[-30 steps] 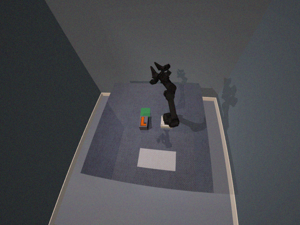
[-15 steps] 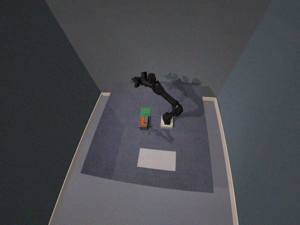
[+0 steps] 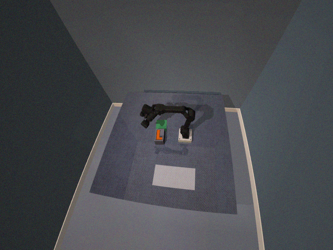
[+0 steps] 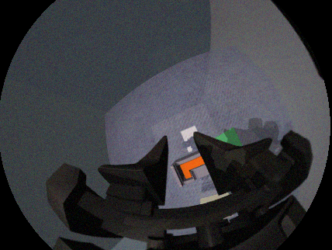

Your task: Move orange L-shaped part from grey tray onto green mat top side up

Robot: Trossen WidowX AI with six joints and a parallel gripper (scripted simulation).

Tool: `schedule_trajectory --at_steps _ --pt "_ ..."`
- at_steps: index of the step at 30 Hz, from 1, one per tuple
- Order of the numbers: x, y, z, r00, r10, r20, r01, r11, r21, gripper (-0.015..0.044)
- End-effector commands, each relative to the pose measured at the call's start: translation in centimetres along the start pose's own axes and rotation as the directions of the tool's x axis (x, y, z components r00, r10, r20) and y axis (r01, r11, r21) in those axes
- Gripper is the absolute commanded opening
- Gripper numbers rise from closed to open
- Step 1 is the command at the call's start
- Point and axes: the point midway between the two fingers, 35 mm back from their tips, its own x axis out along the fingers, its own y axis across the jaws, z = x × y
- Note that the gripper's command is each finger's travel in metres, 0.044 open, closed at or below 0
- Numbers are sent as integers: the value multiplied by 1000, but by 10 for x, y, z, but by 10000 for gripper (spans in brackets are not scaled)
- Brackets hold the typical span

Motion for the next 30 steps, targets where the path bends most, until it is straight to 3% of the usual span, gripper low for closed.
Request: schedule_trajectory --at_steps 1,6,15,23,30 --pt "26 19 -70 955 -81 -285 39 988 -150 180" --pt "27 31 -151 795 -261 -547 35 921 -388 180" --pt "28 30 -155 788 -269 -554 34 917 -397 180" --pt "83 11 -194 788 -269 -554 34 917 -397 180" --pt "85 10 -196 788 -269 -554 34 917 -397 180"
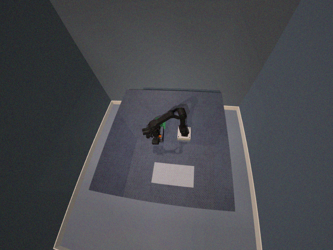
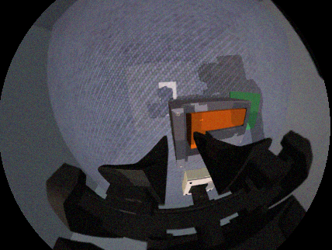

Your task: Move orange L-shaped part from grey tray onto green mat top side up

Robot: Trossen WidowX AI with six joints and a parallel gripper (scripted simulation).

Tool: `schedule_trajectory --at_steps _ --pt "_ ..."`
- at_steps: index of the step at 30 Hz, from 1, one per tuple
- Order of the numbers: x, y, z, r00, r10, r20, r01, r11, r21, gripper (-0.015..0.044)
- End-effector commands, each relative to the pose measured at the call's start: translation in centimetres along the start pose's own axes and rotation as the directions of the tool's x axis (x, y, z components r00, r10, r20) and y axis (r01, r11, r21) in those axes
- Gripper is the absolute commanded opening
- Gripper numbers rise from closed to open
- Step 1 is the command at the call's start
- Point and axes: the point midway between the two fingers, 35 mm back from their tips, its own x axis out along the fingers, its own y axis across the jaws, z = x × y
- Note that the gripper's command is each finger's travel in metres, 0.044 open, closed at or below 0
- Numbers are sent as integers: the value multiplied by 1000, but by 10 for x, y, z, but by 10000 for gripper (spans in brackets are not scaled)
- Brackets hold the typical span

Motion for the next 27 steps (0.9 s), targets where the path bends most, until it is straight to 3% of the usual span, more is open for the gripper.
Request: schedule_trajectory --at_steps 1,27 --pt "4 -1 0 1000 -4 0 4 1000 -3 180" --pt "39 -1 0 1000 -4 0 4 1000 -3 180"
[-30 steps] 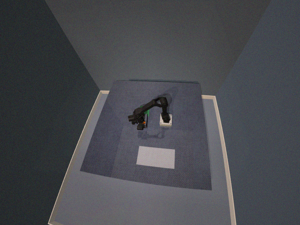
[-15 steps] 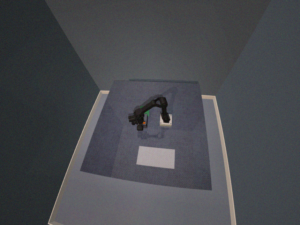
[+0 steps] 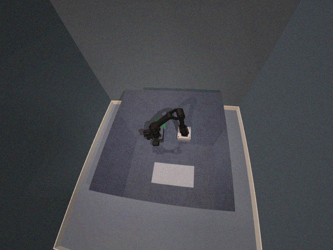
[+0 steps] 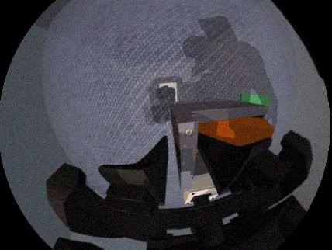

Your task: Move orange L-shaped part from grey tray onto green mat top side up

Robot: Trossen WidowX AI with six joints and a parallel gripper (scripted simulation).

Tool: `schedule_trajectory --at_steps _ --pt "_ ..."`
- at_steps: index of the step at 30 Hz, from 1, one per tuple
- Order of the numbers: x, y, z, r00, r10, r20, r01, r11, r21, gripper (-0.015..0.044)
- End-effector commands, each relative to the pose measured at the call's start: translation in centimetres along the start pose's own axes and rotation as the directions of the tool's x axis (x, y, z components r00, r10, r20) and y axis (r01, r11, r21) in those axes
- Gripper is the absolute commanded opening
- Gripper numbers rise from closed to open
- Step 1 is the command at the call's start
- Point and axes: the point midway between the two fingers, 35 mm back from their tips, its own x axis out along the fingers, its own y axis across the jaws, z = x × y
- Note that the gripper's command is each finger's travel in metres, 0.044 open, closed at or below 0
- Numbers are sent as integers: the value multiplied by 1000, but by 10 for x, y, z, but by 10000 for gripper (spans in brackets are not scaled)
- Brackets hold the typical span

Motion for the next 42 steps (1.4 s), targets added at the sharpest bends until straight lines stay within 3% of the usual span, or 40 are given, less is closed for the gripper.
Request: schedule_trajectory --at_steps 1,31,39,42 --pt "5 -1 -2 1000 -7 -11 7 1000 -1 180" --pt "-14 11 -2 1000 -6 -11 6 1000 -1 180" --pt "-95 1 1 1000 -7 -11 7 1000 -1 180" --pt "-106 -1 -1 1000 -7 -11 7 1000 -1 180"
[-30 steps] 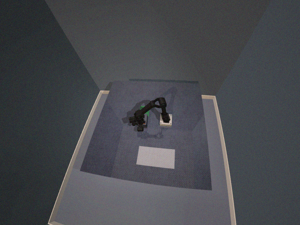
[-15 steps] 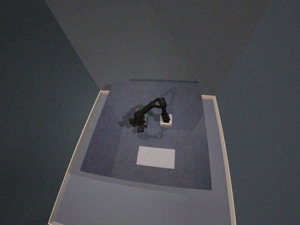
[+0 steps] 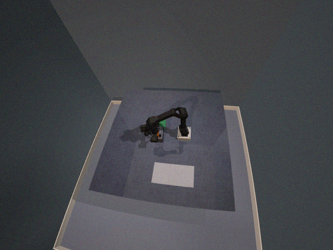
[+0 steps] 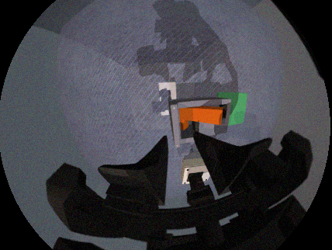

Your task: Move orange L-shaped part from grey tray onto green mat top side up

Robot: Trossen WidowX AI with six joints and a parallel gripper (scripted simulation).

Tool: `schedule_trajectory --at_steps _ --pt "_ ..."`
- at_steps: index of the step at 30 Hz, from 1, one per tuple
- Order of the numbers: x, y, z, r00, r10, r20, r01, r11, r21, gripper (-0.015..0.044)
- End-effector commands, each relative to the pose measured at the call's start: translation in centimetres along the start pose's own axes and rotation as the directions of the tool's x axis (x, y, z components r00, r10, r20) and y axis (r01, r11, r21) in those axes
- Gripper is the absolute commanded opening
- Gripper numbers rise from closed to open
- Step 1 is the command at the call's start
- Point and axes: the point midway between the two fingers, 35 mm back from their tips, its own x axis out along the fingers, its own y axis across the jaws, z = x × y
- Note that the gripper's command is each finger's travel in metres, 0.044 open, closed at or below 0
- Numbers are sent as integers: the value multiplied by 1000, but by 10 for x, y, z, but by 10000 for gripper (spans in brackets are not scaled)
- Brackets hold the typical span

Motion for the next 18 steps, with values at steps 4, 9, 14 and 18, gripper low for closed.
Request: schedule_trajectory --at_steps 4,9,14,18 --pt "-17 -3 -3 1000 -2 5 2 1000 -5 180" --pt "-13 -2 -3 1000 1 2 -1 1000 -1 180" --pt "-13 -2 -3 1000 1 2 -1 1000 -1 180" --pt "-13 -2 -3 1000 1 2 -1 1000 -1 180"
